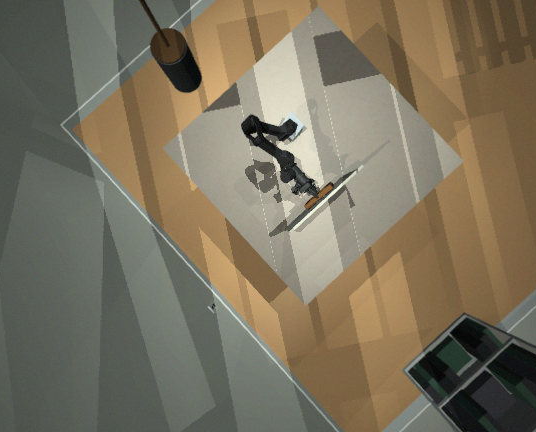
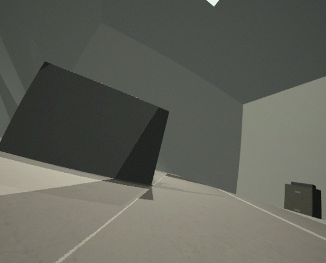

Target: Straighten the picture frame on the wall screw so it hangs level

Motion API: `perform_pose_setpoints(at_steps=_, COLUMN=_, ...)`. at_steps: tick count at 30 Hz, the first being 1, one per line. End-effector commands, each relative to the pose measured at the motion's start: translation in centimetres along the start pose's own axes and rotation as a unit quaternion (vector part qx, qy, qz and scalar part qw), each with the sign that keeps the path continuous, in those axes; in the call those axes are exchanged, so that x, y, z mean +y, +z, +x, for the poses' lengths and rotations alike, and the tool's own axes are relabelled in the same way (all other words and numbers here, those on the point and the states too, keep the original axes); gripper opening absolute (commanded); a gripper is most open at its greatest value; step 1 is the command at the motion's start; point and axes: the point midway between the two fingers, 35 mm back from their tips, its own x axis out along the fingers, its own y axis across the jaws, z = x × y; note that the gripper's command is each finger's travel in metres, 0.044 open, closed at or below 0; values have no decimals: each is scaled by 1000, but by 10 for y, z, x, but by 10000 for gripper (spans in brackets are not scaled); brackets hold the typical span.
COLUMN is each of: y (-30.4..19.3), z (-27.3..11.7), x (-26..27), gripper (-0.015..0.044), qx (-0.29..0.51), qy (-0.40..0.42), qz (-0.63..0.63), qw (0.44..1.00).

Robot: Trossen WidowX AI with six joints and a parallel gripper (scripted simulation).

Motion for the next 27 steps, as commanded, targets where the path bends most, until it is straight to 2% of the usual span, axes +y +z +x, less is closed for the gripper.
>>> perform_pose_setpoints(at_steps=1, y=0, z=0, x=0, gripper=0, qx=-1, qy=0, qz=-10, qw=1000)
perform_pose_setpoints(at_steps=27, y=-1, z=0, x=-1, gripper=0, qx=-1, qy=0, qz=-73, qw=997)
